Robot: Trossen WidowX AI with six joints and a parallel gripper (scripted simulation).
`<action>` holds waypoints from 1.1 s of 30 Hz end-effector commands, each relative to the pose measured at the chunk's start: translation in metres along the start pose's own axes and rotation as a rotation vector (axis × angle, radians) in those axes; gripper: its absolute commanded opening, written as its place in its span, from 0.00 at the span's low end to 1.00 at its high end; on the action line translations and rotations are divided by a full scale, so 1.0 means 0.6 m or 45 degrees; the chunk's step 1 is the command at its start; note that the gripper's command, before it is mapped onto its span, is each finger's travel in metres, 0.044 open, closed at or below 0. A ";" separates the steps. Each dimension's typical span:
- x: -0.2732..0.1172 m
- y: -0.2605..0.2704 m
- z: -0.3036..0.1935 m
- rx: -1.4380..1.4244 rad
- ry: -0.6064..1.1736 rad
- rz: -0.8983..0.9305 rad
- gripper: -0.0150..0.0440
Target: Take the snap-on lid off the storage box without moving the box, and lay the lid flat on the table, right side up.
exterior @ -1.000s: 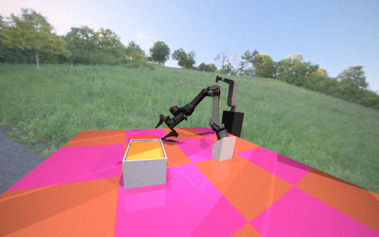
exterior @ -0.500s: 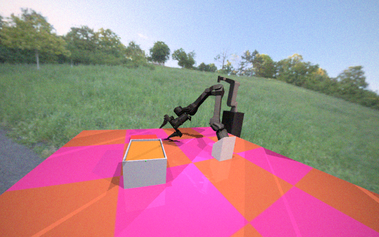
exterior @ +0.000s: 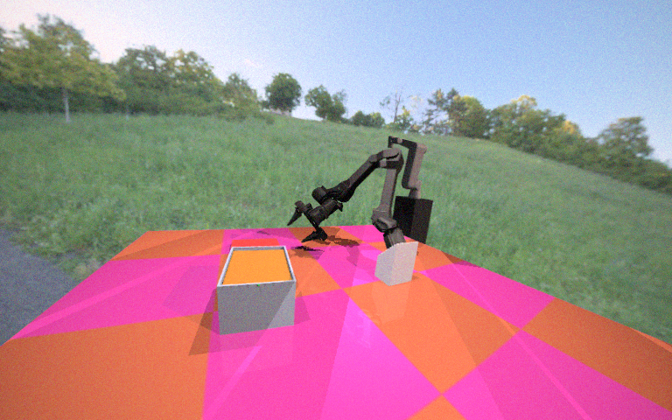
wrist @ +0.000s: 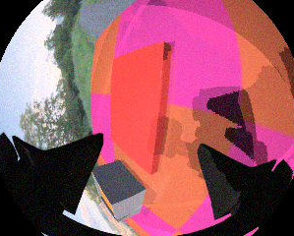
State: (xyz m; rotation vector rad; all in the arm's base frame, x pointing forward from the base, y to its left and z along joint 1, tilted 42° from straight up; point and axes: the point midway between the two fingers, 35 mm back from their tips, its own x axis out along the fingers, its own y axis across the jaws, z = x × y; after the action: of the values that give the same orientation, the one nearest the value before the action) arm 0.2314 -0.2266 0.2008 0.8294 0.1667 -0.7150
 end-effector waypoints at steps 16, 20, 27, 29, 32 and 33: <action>-0.054 0.033 0.003 0.001 -0.006 0.003 1.00; -0.066 0.039 0.003 0.001 -0.006 0.003 1.00; -0.086 0.051 0.003 0.002 -0.006 0.003 1.00; -0.092 0.054 0.003 0.002 -0.006 0.003 1.00; -0.101 0.059 0.003 0.002 -0.006 0.003 1.00; -0.104 0.061 0.003 0.002 -0.005 0.003 1.00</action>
State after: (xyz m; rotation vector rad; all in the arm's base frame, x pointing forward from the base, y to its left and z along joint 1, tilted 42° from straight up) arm 0.2091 -0.1825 0.2446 0.8301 0.1665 -0.7147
